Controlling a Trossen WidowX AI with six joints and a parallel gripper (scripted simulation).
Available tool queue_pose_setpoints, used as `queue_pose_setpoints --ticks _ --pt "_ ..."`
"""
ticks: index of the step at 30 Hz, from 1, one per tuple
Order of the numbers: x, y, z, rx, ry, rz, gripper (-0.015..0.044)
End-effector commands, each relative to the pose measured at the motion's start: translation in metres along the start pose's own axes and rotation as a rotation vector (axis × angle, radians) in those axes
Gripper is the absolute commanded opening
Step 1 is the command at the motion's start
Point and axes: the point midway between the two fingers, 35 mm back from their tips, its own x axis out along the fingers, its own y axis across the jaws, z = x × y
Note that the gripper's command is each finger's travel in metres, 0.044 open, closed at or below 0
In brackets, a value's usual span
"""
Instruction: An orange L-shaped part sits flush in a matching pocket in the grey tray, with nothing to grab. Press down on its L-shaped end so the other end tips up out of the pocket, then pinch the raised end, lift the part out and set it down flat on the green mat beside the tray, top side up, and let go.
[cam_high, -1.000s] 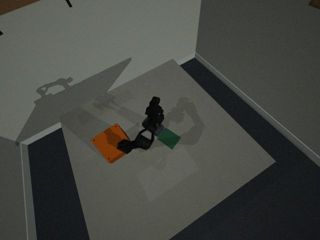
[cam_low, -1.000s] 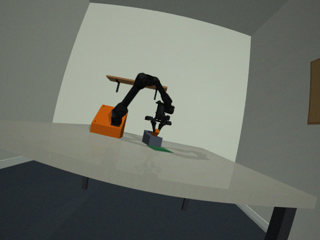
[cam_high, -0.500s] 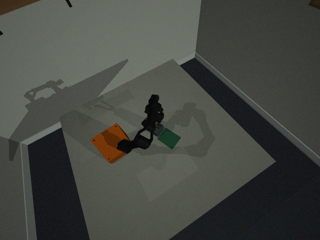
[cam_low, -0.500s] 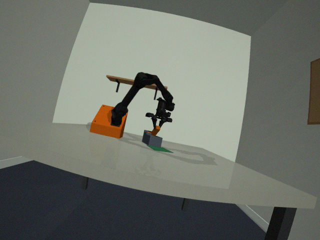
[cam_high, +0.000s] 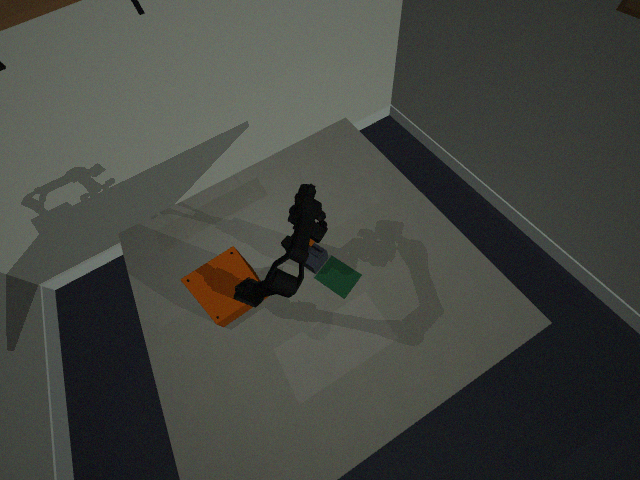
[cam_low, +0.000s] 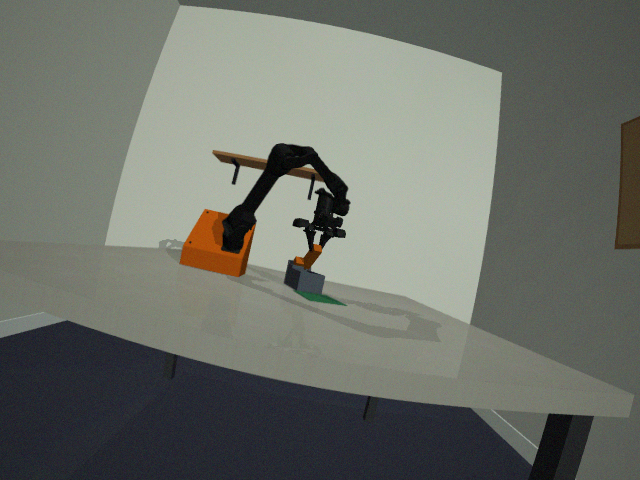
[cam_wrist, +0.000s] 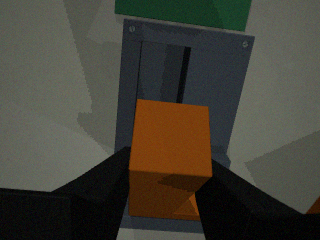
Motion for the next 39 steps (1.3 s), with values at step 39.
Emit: queue_pose_setpoints --ticks 39 --pt "-0.015 -0.011 0.125 0.007 0.0 0.006 0.0"
